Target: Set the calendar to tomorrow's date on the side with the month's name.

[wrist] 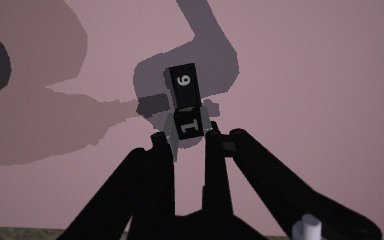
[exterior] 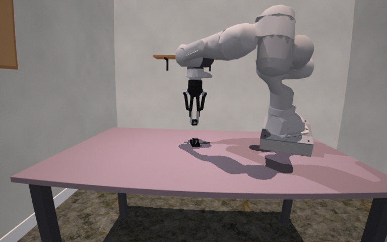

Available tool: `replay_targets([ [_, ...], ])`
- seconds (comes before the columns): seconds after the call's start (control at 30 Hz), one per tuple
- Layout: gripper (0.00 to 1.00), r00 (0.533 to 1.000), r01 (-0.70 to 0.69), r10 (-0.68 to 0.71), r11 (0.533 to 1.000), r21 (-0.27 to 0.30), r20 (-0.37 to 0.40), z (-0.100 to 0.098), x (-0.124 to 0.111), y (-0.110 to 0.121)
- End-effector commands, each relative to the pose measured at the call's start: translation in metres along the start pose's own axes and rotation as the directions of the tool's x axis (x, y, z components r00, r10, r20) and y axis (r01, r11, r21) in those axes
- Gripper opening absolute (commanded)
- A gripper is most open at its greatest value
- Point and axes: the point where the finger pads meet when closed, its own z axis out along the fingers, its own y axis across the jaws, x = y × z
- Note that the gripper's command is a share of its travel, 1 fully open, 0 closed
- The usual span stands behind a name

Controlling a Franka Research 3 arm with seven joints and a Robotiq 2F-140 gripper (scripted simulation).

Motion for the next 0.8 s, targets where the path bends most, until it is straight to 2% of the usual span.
replay_targets([
  [0.0,0.16,1.000,-0.022,0.022,1.000,0.004,0.002,0.004,0.001,-0.001],
  [0.23,0.16,1.000,-0.022,0.022,1.000,0.004,0.002,0.022,0.001,-0.001],
  [0.3,0.16,1.000,-0.022,0.022,1.000,0.004,0.002,0.022,0.001,-0.001],
  [0.77,0.16,1.000,-0.022,0.022,1.000,0.004,0.002,0.061,0.002,-0.001],
])
